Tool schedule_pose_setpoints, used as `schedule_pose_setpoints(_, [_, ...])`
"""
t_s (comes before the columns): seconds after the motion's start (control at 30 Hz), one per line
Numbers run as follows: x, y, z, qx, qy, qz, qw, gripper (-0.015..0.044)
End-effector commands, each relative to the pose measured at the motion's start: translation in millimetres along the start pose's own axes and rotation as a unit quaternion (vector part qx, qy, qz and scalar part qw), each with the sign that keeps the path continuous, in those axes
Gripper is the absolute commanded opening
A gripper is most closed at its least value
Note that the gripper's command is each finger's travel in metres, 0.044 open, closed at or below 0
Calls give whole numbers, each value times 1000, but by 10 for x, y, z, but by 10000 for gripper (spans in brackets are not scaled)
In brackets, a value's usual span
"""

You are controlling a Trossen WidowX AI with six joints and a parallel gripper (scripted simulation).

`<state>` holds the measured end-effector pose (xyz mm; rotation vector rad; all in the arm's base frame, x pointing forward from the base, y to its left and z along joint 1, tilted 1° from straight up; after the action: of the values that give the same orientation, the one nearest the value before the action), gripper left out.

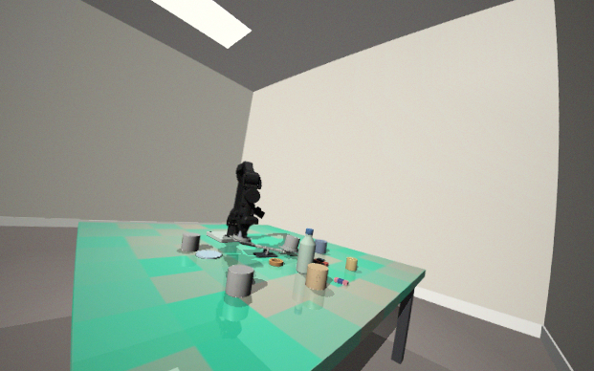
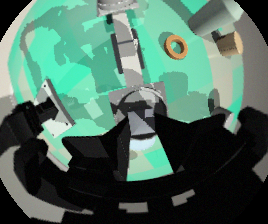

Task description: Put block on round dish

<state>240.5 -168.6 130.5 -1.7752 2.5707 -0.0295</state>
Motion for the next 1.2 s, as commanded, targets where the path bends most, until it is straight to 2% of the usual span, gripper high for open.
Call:
schedule_pose_setpoints(0.0, [9, -39, -147, 5, 1, 2, 1000, 0])
schedule_pose_setpoints(0.6, [1, -5, -897, 5, 1, 2, 1000, 0])
schedule_pose_setpoints(1.17, [589, -4, -457, 5, 4, 2, 1000, 0])
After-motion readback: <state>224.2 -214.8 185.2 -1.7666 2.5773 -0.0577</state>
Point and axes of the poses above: the point midway between the two fingers, 35 mm back from their tips, its own z axis out along the fingers, its own y axis across the jaws, x = y × z, the point moved 2 cm from there along -z, back along the fingers, and after that the axes turned 8 degrees about -z, right-handed, at the moved point
